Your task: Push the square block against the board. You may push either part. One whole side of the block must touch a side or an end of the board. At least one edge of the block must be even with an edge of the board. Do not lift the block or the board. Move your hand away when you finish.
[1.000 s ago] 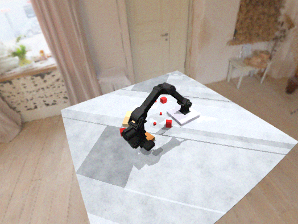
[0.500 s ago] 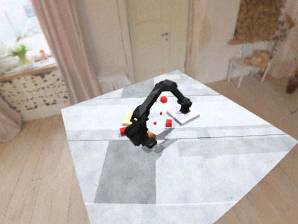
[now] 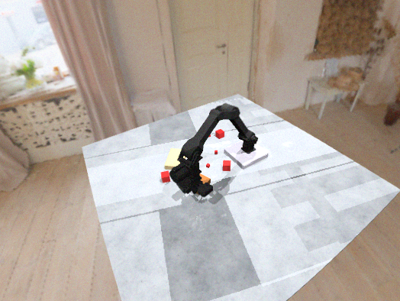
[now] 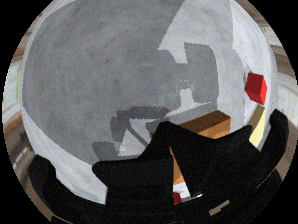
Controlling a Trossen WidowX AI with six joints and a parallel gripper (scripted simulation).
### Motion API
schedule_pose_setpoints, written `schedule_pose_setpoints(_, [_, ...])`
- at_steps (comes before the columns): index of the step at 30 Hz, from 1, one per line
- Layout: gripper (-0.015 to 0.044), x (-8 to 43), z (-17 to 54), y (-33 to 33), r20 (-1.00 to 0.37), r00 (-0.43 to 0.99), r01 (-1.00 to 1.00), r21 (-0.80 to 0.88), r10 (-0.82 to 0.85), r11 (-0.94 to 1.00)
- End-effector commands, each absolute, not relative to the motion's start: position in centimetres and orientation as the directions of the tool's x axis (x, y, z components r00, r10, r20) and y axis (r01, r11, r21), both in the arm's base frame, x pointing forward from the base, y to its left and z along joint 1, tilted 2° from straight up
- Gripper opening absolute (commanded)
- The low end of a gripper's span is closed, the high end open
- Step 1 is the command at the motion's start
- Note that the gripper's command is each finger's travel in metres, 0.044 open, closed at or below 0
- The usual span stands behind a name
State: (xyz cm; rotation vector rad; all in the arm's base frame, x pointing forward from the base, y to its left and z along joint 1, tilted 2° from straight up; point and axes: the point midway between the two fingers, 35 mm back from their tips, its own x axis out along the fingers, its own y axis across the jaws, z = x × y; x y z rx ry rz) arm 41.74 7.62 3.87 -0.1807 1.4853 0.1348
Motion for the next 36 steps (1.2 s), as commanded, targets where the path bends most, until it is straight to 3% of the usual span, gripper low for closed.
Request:
schedule_pose_setpoints(1, [0.0, 40.7, 3.3, 7.3, -0.998, 0.061, -0.201, -0.036, -0.024, 0.979])
schedule_pose_setpoints(36, [0.0, 36.8, 3.1, 5.7, -0.998, 0.057, -0.201, -0.036, -0.025, 0.979])
